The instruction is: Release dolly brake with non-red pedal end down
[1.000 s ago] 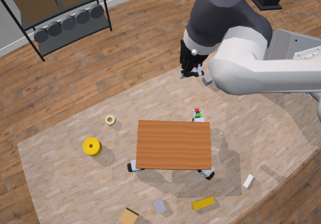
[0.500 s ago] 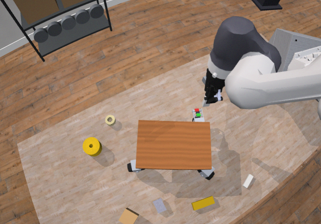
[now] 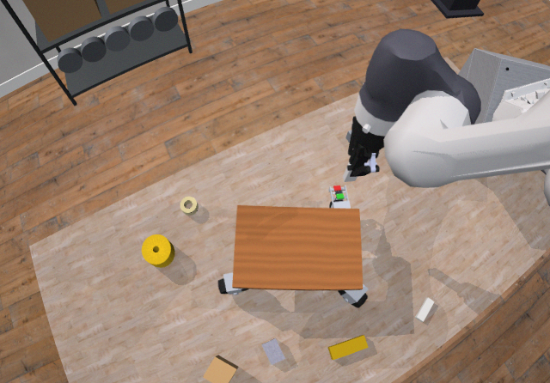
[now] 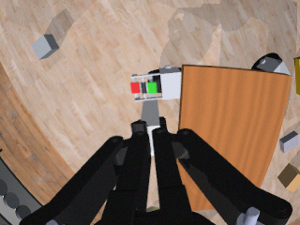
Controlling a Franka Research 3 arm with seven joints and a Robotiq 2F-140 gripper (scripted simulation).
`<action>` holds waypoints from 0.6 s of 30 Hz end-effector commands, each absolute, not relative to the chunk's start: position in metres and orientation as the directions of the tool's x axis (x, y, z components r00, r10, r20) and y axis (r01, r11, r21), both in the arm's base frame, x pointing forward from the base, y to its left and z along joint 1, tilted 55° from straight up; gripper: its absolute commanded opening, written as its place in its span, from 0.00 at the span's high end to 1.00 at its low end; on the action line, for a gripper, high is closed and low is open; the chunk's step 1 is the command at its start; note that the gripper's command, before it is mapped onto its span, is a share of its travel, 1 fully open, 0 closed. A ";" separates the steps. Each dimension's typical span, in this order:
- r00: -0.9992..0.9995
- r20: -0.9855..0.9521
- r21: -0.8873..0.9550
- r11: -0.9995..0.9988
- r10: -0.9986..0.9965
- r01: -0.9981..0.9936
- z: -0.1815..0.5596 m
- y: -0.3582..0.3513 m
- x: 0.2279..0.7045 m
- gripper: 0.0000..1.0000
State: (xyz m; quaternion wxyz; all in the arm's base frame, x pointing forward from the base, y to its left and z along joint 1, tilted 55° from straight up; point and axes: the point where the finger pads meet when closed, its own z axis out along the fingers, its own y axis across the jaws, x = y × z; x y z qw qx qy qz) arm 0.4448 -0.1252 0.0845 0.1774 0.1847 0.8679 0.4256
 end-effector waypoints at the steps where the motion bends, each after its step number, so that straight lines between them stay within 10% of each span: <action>1: -0.867 -0.148 0.804 0.568 0.476 0.174 0.073 -0.112 0.455 1.00; 18: -0.867 -0.148 0.804 0.568 0.475 0.174 0.064 -0.101 0.462 1.00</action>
